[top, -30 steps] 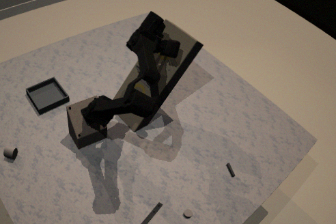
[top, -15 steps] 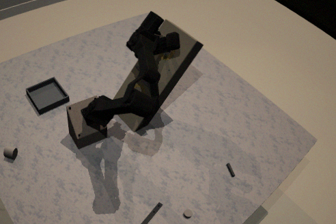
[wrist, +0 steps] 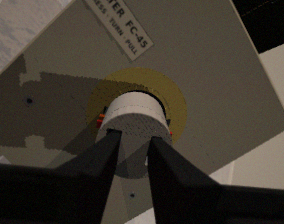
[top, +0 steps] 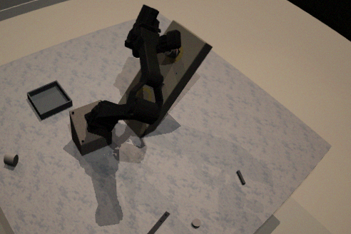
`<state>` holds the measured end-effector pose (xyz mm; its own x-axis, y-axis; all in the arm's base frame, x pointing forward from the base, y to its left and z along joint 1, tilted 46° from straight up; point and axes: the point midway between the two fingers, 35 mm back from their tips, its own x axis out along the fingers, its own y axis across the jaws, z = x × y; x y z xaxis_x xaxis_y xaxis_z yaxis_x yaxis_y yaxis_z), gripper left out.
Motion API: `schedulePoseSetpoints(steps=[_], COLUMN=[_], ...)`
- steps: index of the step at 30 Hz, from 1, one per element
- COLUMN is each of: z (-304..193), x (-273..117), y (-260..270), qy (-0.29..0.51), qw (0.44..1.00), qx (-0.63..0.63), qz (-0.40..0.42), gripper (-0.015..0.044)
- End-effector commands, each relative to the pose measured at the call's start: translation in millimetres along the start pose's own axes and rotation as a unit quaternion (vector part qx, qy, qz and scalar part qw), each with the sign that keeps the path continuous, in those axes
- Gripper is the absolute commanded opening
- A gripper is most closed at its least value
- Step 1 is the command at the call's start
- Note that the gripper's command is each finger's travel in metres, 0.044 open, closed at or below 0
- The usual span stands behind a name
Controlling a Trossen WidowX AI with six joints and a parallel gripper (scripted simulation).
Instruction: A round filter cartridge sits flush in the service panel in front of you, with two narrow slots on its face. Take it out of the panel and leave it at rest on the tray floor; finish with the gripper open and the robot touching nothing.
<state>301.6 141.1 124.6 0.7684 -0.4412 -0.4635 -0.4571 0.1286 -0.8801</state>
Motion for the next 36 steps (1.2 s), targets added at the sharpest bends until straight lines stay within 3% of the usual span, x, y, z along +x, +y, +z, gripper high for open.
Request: schedulePoseSetpoints(steps=[1, 32, 36], z=[-2, -58, -52], x=[-23, -15, -16], y=[0, 53, 49], qy=[-0.004, -0.004, -0.003], qw=[1.000, 1.000, 1.000], qx=[0.011, 0.012, 0.004], qz=[-0.002, -0.002, 0.002], gripper=[0.0000, 0.0000, 0.0094])
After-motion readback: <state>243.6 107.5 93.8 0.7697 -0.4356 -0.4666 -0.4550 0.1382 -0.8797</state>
